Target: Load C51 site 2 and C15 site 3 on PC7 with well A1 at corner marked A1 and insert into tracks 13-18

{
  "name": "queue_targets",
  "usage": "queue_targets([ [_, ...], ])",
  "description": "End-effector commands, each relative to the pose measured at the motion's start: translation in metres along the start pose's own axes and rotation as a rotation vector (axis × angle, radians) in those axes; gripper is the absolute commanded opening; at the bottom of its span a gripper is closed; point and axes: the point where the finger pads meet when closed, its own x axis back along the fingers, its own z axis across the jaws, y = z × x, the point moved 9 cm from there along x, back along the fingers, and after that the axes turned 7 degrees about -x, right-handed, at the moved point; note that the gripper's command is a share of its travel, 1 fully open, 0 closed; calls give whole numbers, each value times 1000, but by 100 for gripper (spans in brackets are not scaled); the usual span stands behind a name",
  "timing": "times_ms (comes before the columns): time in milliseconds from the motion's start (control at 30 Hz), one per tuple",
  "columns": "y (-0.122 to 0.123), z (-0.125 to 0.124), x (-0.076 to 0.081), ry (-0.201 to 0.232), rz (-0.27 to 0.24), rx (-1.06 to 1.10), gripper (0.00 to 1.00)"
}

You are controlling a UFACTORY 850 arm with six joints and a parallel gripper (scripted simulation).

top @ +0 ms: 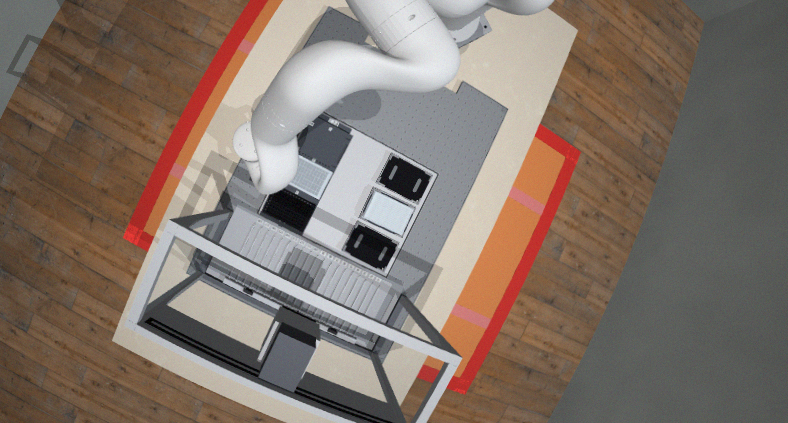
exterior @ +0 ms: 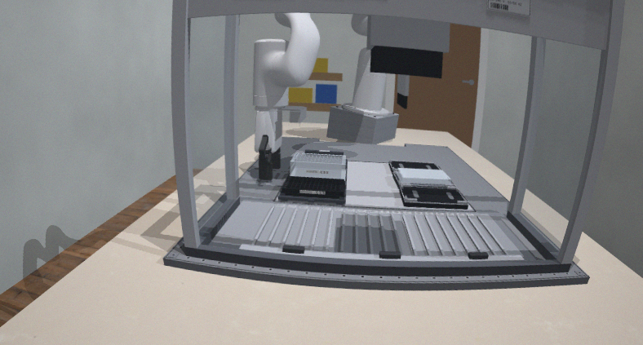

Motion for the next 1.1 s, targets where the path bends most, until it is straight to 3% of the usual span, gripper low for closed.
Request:
queue_targets([
  [0, 1, 1, 1, 2, -1, 0, 100],
  [600, 7, 2, 3, 2, -1, 0, 100],
  [1067, 7, 2, 26, 2, -1, 0, 100],
])
